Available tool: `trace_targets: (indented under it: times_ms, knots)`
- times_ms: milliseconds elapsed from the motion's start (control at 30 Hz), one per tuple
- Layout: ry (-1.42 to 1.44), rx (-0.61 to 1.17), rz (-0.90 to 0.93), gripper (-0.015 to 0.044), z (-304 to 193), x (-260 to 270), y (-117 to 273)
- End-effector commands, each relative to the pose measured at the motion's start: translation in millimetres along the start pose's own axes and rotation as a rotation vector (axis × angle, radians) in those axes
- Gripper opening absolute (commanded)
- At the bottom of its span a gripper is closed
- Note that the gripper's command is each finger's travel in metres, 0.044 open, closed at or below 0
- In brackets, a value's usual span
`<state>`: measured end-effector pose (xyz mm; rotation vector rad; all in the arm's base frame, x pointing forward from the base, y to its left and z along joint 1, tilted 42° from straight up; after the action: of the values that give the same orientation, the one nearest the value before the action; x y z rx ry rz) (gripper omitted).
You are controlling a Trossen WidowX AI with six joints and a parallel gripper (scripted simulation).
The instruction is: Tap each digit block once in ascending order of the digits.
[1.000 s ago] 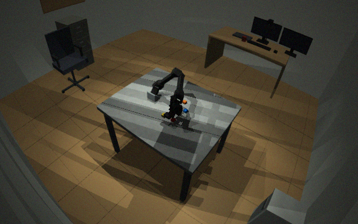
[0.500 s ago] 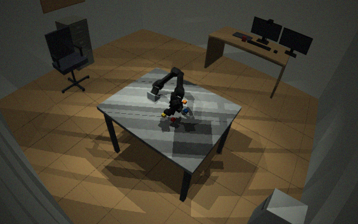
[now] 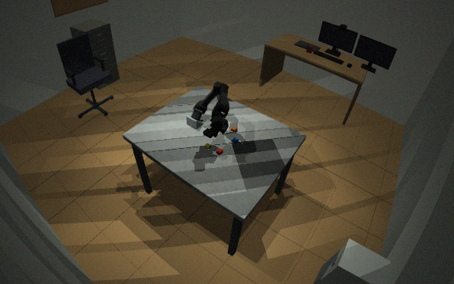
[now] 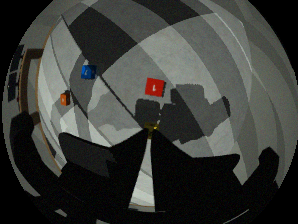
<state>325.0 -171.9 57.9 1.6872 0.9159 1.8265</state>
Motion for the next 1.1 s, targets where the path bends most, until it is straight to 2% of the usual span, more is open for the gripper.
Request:
trace_targets:
  times_ms: [0,200,433,1067]
  knots:
    - [-0.013,-0.008,-0.004,0.002,-47,-10,4]
    - [-0.013,-0.008,-0.004,0.002,-48,-11,2]
    - [-0.012,-0.009,-0.002,0.002,-48,-11,-75]
    - [-0.011,-0.009,-0.001,0.002,-47,-11,-97]
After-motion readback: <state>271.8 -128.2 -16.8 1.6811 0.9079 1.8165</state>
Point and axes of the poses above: the point midway between the two fingers, 35 mm back from their tips, its own y axis back along the fingers, its own x axis across the jaws, z = x × y, the point moved 7 cm from there along y, back along the fingers, and after that the axes turned 1 degree about -y, right-handed, at the moved point
